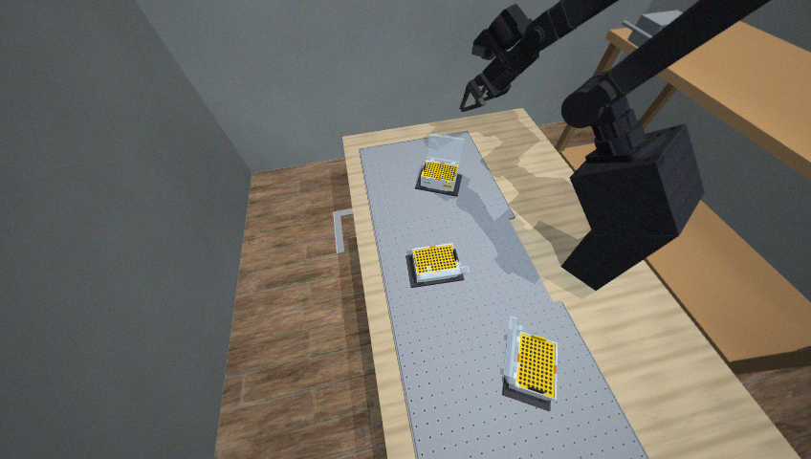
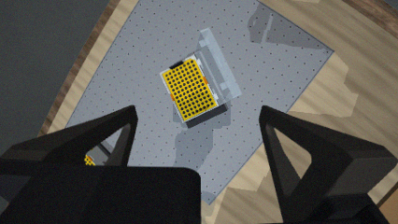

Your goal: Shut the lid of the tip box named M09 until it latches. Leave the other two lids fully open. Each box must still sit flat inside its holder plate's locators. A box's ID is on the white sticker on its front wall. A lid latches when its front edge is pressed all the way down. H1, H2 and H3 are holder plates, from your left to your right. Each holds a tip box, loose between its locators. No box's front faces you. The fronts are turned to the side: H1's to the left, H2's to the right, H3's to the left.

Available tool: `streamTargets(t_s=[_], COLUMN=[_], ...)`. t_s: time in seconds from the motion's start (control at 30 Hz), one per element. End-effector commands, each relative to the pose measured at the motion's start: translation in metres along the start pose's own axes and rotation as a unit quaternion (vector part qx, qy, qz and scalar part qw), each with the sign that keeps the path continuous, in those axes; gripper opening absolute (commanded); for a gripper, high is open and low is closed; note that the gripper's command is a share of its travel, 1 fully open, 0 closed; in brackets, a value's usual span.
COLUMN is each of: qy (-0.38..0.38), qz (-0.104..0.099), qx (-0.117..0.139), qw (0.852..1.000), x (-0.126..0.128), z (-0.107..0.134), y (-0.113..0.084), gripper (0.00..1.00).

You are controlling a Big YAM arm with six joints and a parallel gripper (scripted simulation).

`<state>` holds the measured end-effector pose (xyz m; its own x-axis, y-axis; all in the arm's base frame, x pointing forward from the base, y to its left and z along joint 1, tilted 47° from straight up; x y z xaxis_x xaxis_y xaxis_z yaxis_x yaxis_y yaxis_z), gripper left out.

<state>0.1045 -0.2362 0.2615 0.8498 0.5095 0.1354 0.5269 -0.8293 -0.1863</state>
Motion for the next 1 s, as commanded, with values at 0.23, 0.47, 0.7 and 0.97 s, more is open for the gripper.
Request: streamTargets(t_s=[0.23,0.47,0.7,0.97], qy=[-0.001,-0.001,0.011,0.013], qz=[0.0,0.0,-0.028,-0.056], qx=[-0.003,-0.003,0.047,0.114], qw=[1.0,1.0,0.998,0.992], x=[0.0,0.0,0.021,0.048], z=[-0.003,-0.003,-0.021,-0.012], y=[-0.001,-0.001,0.016,0.043], gripper=[1.0,1.0,0.0,0.0])
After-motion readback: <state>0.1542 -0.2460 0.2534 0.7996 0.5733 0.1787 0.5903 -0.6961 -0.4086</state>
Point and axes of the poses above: the point where the finger pads meet when closed, its own y axis out along the fingers, its own x axis across the jaws, z = x × y, the point moved 4 cm from there along -y, back along the fingers, and after that the axes turned 4 degrees about y, right-handed, at the moved point
